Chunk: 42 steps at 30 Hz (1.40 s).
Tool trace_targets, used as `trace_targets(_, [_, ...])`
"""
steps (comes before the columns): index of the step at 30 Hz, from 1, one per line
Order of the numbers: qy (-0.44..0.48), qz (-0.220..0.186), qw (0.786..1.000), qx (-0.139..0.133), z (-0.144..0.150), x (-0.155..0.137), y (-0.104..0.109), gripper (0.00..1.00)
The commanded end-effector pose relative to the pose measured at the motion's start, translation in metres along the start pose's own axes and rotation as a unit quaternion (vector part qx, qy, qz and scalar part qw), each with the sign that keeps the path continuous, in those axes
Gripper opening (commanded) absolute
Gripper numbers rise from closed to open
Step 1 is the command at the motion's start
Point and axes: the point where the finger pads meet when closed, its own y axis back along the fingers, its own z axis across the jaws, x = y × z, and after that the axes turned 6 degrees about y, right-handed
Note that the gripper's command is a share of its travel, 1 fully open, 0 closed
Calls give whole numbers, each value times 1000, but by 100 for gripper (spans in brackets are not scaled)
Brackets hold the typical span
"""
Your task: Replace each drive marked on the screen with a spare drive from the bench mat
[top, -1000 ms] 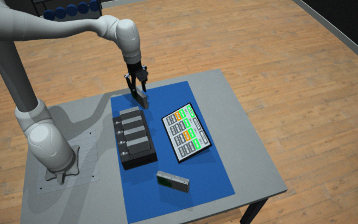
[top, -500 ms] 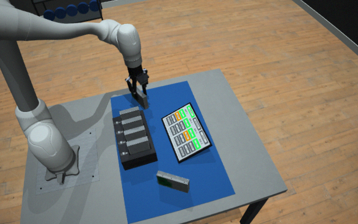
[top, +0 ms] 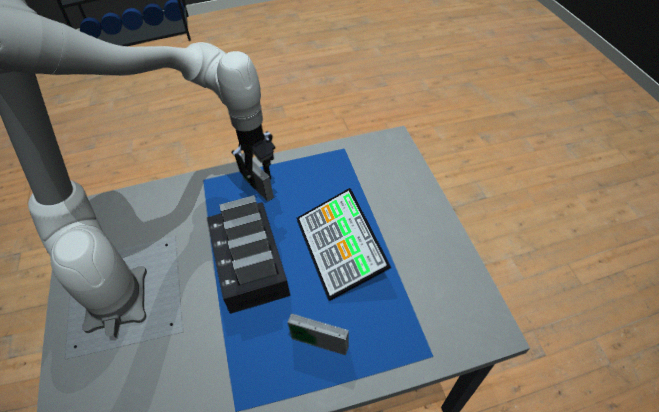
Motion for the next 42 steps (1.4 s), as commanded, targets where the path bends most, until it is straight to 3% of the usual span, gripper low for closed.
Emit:
trace_targets(1, [0,0,1000,1,0,0,-2,40])
trace_targets(25, [0,0,1000,1,0,0,-7,40])
trace_targets(26, [0,0,1000,1,0,0,-7,26])
trace_targets(42, [0,0,1000,1,0,0,-6,25])
